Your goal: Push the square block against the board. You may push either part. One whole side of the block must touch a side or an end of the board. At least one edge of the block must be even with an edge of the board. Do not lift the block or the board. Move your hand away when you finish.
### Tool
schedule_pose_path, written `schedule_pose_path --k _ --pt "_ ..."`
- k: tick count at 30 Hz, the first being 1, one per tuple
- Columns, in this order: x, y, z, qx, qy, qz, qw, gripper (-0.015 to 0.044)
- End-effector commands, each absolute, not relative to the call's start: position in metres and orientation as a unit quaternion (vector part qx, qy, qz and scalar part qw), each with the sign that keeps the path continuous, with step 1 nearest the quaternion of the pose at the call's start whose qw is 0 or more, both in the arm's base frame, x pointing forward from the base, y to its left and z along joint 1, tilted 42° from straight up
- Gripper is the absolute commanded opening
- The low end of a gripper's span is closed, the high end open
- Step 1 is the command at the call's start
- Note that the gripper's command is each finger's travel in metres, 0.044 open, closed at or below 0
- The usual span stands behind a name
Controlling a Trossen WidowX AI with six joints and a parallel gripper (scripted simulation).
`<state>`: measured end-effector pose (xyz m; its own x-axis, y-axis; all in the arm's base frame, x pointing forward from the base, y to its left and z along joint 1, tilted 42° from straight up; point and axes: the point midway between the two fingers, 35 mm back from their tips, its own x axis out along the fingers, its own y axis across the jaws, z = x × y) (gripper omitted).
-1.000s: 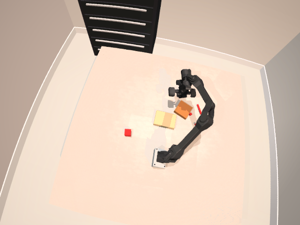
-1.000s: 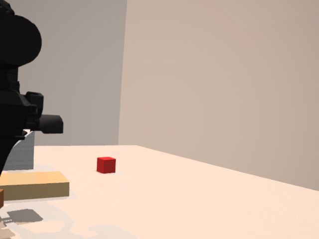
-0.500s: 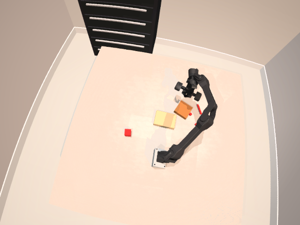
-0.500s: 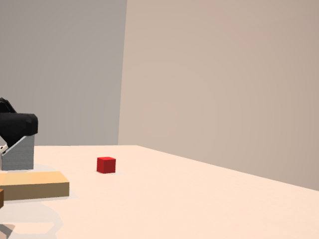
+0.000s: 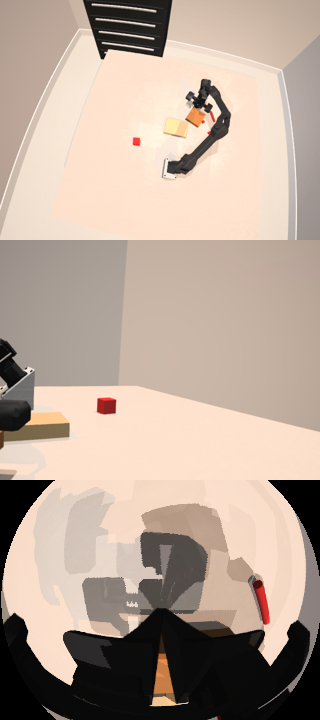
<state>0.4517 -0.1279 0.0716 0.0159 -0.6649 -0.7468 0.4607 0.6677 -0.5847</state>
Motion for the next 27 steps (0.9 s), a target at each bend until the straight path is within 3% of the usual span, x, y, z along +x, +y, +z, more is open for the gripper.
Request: schedule_pose_path --k 1,27 --pt "0.453 -0.124 0.070 -0.093 0.577 -0.394 0.710 0.0000" --pt "0.441 -0.118 0.065 -0.093 0.577 -0.394 0.710 0.0000"
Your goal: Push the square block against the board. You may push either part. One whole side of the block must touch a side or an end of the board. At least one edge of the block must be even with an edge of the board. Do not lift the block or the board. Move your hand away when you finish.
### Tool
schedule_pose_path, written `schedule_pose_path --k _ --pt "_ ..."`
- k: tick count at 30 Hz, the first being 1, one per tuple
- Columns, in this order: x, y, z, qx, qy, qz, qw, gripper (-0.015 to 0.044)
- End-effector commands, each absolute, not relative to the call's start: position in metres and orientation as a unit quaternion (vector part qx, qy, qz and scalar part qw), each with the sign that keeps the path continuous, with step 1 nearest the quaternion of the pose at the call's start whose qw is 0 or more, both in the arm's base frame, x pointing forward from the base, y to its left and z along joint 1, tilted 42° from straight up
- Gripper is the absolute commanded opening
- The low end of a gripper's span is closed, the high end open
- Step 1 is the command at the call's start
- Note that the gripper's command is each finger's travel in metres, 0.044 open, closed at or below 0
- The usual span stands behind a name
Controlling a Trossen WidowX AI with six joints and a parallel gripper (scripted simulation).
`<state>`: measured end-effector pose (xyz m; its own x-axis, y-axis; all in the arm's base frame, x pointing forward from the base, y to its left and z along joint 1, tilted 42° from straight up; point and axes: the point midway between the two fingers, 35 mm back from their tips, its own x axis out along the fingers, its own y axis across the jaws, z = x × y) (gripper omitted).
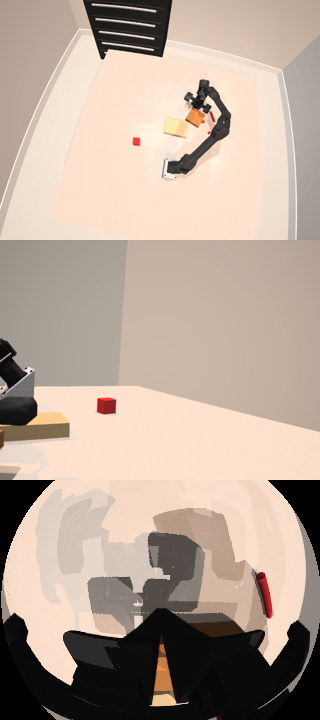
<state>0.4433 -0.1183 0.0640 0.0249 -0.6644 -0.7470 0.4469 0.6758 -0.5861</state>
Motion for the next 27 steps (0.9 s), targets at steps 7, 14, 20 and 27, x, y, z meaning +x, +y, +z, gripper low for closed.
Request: schedule_pose_path --k 7,14,20,27 --pt "0.437 -0.117 0.063 -0.093 0.577 -0.394 0.710 0.0000" --pt "0.433 -0.115 0.062 -0.093 0.577 -0.393 0.709 0.0000" --pt "0.430 -0.114 0.061 -0.093 0.577 -0.393 0.709 0.0000" --pt "0.427 -0.112 0.060 -0.093 0.577 -0.393 0.709 0.0000"
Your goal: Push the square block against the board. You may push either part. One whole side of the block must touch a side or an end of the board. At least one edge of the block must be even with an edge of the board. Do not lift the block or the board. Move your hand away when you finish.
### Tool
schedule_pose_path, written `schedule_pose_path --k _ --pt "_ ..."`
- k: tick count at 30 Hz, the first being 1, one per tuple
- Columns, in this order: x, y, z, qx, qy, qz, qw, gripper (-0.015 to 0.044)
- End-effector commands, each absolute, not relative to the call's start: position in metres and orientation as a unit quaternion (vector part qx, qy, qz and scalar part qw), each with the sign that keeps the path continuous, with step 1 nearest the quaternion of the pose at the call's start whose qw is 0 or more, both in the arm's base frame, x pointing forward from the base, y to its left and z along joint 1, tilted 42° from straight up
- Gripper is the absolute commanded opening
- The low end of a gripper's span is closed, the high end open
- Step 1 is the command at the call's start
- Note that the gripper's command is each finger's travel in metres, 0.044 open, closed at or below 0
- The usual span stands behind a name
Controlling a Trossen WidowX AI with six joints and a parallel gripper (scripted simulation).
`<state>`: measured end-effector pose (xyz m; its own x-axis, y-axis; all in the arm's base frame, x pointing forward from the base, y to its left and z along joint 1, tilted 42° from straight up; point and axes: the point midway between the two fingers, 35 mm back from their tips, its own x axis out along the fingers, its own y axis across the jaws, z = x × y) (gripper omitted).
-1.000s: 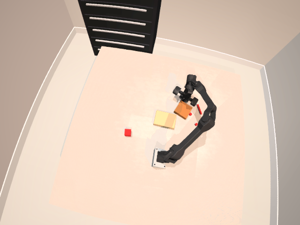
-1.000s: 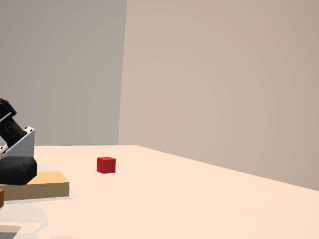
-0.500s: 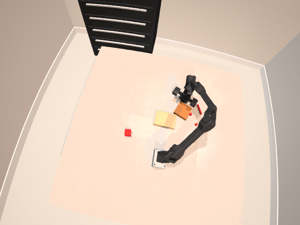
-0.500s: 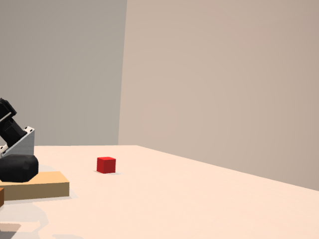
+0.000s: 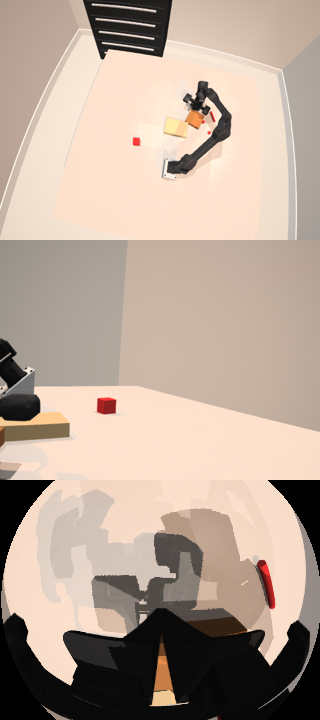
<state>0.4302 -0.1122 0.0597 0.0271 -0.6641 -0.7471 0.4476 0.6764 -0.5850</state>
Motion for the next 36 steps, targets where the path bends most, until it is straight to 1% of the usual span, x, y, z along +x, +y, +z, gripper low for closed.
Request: schedule_pose_path --k 1,36 --pt "0.426 -0.112 0.059 -0.093 0.577 -0.393 0.709 0.0000" --pt "0.407 -0.106 0.053 -0.093 0.578 -0.393 0.709 0.0000"
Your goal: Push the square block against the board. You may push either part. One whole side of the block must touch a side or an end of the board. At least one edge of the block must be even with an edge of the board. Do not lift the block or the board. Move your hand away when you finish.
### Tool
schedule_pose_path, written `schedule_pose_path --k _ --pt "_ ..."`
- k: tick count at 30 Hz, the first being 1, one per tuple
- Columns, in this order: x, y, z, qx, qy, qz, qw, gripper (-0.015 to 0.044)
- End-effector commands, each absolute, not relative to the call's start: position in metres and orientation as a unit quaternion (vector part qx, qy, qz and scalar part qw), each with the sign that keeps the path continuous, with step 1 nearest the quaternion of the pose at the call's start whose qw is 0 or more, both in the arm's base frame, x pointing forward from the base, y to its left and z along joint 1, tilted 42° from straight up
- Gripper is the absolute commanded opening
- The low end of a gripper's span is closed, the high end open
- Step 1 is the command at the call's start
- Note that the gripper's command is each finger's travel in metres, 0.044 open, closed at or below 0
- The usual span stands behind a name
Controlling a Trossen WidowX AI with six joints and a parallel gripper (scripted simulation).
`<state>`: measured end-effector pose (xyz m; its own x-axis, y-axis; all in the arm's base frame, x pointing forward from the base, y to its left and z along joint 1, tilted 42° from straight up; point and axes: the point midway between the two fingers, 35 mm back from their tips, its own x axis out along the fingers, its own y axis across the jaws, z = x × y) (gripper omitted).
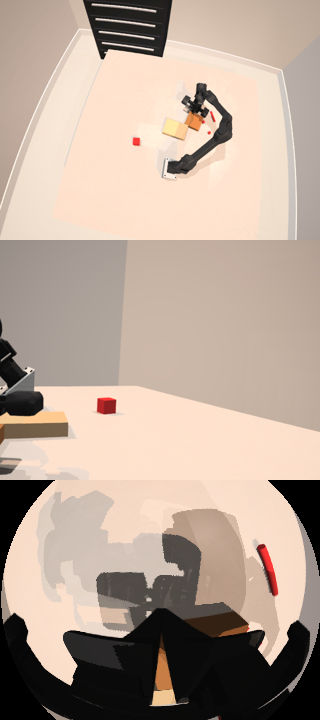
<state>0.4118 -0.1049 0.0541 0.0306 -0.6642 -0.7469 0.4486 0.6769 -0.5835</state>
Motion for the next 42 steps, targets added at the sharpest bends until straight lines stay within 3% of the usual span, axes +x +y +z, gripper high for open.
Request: schedule_pose_path --k 1,42 --pt "0.407 -0.105 0.053 -0.093 0.578 -0.393 0.709 0.0000" --pt "0.383 -0.099 0.046 -0.093 0.579 -0.393 0.709 0.0000"
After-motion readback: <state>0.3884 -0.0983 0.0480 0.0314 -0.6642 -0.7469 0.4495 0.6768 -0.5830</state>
